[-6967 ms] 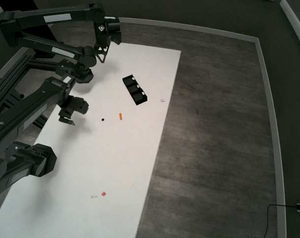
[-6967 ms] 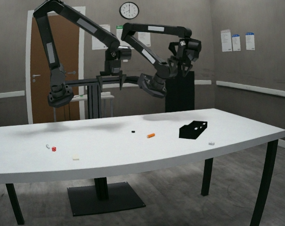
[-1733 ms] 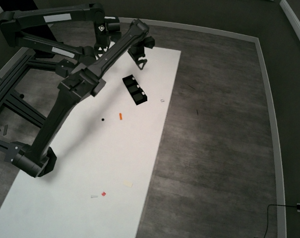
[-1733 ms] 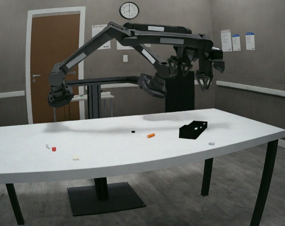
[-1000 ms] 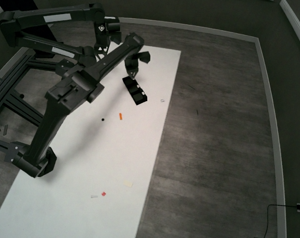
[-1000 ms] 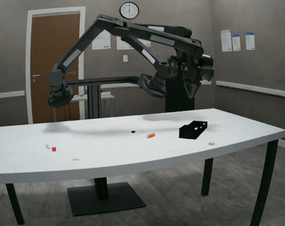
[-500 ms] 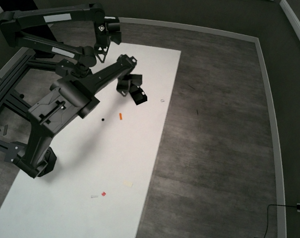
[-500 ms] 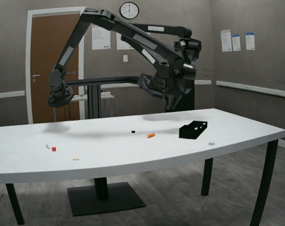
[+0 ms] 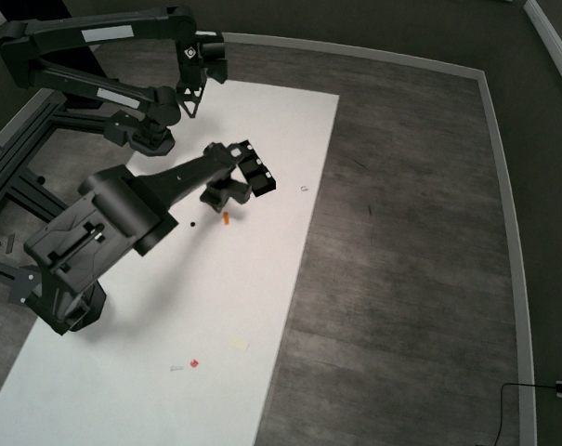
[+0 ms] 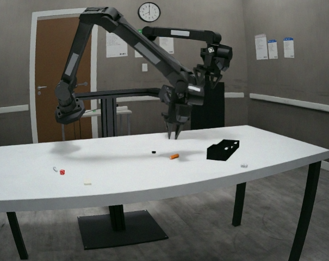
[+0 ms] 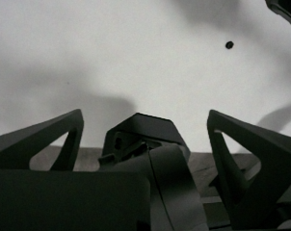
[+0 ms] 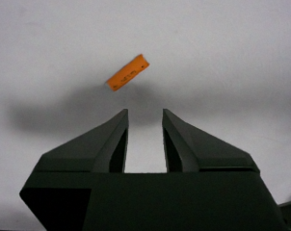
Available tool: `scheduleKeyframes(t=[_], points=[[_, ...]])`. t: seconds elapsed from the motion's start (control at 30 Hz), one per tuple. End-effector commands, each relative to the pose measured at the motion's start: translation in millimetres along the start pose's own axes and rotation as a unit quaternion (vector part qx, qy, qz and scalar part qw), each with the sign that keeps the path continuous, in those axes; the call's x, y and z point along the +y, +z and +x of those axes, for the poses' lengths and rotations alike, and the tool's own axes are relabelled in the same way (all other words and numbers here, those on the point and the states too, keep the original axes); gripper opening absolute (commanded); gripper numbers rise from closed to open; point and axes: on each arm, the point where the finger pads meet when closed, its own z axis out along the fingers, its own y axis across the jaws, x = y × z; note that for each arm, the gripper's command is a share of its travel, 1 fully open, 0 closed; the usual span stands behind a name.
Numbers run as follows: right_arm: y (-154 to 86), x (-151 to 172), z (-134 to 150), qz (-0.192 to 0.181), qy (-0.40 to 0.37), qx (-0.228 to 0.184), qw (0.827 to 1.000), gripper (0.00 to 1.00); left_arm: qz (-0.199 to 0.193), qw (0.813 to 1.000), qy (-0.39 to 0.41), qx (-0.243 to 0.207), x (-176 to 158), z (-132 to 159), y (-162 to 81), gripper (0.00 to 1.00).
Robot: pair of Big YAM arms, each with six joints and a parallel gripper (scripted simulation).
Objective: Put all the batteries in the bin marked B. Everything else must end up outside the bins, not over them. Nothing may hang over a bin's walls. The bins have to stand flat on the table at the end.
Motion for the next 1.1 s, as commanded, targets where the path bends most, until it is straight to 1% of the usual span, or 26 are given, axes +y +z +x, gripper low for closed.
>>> scheduleKeyframes(t=[0.0, 0.03, 0.27, 0.5, 0.57, 0.6, 0.8, 1.03, 1.07], points=[[-7.5, 7.4, -12.0, -0.023, 0.056, -0.003, 0.998, 0.28, -0.006, 1.0, 0.002, -0.021, 0.0, -10.3, -21.6, 1.0], [-17.5, 15.4, 1.2, -0.019, 0.085, 0.001, 0.996, 0.28, -0.006, 1.0, 0.002, -0.021, 0.0, -10.3, -21.6, 1.0], [-19.6, 25.8, -1.1, -0.029, 0.176, 0.015, 0.984, 0.28, -0.006, 1.0, 0.002, -0.021, 0.0, -10.3, -21.6, 1.0], [-19.7, 30.4, -4.3, -0.037, 0.259, 0.015, 0.965, 0.28, -0.006, 1.0, 0.002, -0.021, 0.0, -10.3, -21.6, 1.0], [-19.7, 30.4, -4.3, -0.037, 0.259, 0.015, 0.965, 0.28, -0.006, 1.0, 0.002, -0.021, 0.0, -10.3, -21.6, 1.0], [-19.6, 30.6, -4.6, -0.041, 0.288, 0.015, 0.957, 0.28, -0.006, 1.0, 0.002, -0.021, 0.0, -10.3, -21.6, 1.0], [-18.5, 28.7, -5.2, -0.059, 0.357, 0.013, 0.932, 0.28, -0.006, 1.0, 0.002, -0.021, 0.0, -10.3, -21.6, 1.0], [-16.0, 19.8, -1.7, -0.093, 0.44, 0.009, 0.893, 0.28, -0.006, 1.0, 0.002, -0.021, 0.0, -10.3, -21.6, 1.0], [0.0, 16.7, 9.2, -0.079, 0.436, 0.005, 0.897, 0.28, -0.006, 1.0, 0.002, -0.021, 0.0, -10.3, -21.6, 1.0]])
